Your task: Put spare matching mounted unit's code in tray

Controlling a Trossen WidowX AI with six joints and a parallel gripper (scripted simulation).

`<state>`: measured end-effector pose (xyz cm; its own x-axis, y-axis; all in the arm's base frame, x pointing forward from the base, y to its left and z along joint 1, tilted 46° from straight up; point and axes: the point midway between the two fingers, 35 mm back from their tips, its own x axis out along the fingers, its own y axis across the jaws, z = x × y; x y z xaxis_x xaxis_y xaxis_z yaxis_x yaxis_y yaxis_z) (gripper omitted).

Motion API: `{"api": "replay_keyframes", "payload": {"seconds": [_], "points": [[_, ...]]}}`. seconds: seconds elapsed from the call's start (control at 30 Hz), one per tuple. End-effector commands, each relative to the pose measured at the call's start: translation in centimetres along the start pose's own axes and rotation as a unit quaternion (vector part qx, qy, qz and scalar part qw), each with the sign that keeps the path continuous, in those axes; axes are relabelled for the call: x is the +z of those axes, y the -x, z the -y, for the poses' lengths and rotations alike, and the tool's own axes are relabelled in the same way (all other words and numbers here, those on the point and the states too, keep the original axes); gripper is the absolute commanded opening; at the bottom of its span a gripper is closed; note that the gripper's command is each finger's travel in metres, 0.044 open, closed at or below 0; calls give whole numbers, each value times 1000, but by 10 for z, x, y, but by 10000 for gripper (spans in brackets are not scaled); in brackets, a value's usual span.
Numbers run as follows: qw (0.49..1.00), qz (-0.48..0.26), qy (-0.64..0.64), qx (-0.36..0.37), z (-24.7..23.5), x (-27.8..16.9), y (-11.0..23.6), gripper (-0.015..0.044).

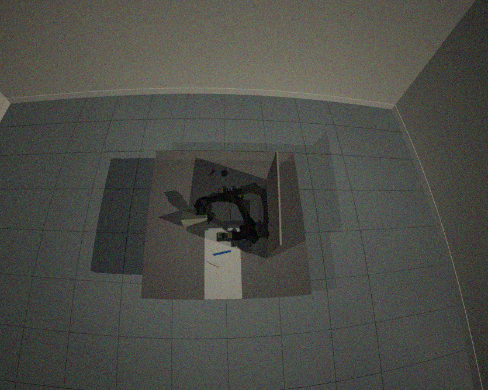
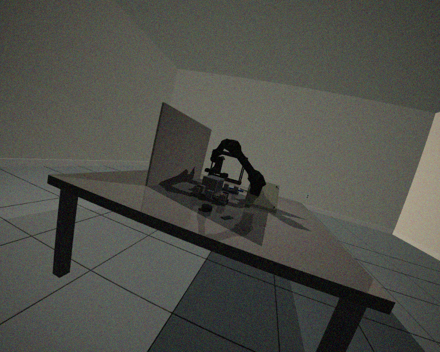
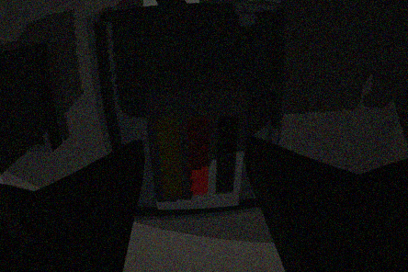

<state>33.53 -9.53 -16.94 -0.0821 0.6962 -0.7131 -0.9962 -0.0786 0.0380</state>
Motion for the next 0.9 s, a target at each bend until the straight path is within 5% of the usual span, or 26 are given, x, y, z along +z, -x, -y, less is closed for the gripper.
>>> {"api": "replay_keyframes", "payload": {"seconds": [0.0,0.13,0.43,0.87], "points": [[1000,0,0,0,0,0,0,341],[1000,0,0,0,0,0,0,440],[1000,1,-3,0,-1,0,105,440],[1000,-4,-4,-12,2,-3,105,440]]}}
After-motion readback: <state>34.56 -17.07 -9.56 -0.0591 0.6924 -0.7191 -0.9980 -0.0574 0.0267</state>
